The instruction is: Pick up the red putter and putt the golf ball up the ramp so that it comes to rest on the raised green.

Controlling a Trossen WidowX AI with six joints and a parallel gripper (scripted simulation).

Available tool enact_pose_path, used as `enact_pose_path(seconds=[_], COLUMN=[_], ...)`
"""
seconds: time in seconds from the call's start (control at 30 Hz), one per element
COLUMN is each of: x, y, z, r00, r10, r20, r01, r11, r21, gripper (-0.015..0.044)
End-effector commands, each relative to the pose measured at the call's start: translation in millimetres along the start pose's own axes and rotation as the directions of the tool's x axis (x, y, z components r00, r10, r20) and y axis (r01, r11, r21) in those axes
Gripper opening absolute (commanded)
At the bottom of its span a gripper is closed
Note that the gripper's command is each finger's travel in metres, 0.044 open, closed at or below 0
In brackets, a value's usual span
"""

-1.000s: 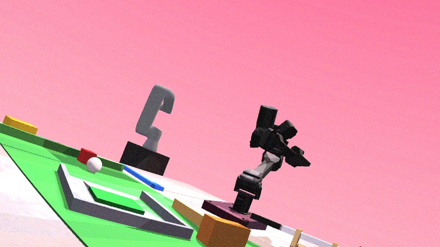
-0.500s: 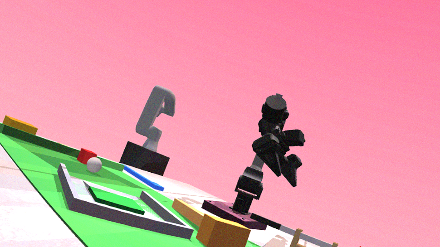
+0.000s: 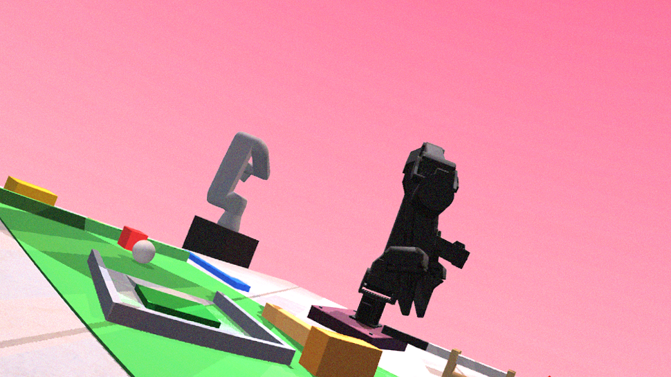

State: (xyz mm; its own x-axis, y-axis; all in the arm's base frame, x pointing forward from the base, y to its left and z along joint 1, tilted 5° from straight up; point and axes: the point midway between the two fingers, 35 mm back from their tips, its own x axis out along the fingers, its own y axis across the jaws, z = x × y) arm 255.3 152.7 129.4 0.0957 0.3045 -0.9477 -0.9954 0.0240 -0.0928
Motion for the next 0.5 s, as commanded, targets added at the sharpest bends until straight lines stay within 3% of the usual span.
enact_pose_path(seconds=[0.0,0.47], x=[3.0,43.3], y=[-3.4,-4.0], z=[0.0,-11.4], r00=[1.000,1.000], r10=[-0.003,-0.003], r20=[-0.009,-0.009], r01=[0.003,0.003], r11=[1.000,1.000], r21=[-0.011,-0.011], gripper=[0.0440,0.0440])
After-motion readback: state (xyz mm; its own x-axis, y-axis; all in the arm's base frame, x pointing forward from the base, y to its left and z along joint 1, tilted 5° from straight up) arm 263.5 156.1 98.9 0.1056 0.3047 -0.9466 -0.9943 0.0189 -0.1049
